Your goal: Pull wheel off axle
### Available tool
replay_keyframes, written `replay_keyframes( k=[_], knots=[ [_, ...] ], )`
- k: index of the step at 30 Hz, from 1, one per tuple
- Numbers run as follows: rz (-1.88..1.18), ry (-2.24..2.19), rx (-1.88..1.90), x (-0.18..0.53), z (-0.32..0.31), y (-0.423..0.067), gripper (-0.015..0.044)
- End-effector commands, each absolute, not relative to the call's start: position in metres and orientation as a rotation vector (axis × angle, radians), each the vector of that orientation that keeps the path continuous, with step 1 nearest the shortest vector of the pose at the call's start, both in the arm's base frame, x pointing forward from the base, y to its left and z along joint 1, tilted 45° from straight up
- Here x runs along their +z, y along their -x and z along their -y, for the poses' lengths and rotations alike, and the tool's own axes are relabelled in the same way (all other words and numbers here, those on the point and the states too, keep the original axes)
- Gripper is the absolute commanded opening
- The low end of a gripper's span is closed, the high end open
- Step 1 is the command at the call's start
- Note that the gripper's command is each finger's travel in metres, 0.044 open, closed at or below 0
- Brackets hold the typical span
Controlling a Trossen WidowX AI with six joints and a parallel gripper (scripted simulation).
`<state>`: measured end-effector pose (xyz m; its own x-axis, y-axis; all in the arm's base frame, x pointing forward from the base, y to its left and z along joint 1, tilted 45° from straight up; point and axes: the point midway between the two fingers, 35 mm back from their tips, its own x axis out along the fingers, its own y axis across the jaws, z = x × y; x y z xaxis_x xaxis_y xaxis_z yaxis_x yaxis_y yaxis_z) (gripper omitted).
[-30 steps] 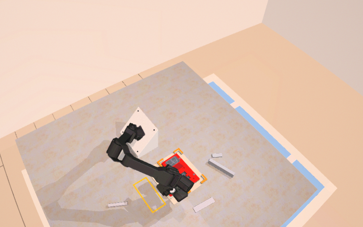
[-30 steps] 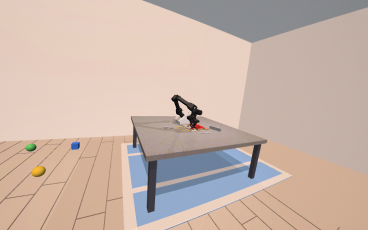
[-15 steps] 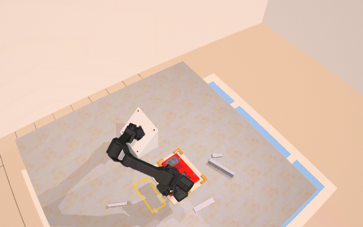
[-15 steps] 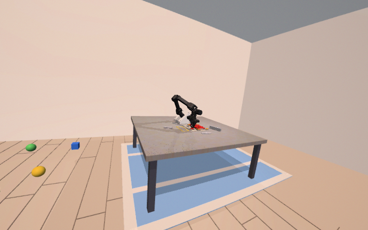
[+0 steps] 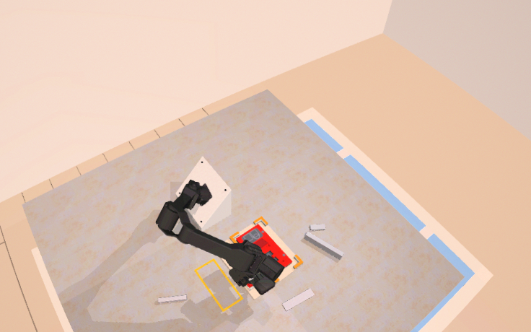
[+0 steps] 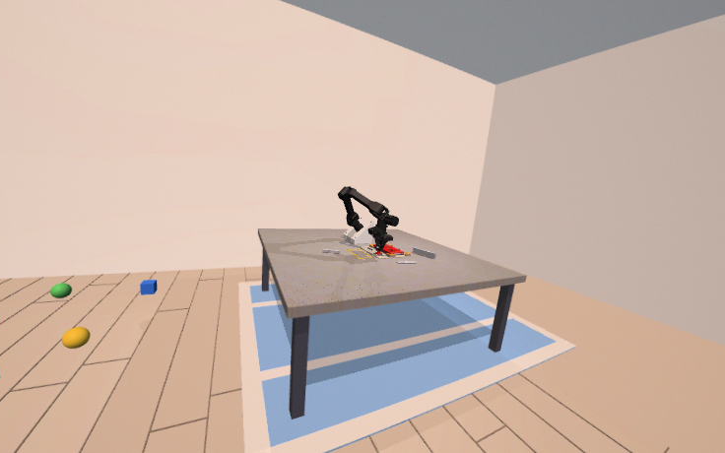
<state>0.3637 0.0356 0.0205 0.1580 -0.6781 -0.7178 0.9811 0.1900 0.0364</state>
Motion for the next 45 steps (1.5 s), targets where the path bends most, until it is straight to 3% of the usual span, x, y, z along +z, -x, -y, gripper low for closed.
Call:
replay_keyframes(
  k=[1, 45],
  knots=[
    [-0.641, -0.582, -1.284, 0.022, -0.038, -0.364, 0.0000],
    [-0.642, -0.580, -1.281, 0.033, -0.048, -0.361, 0.0000]
  ],
)
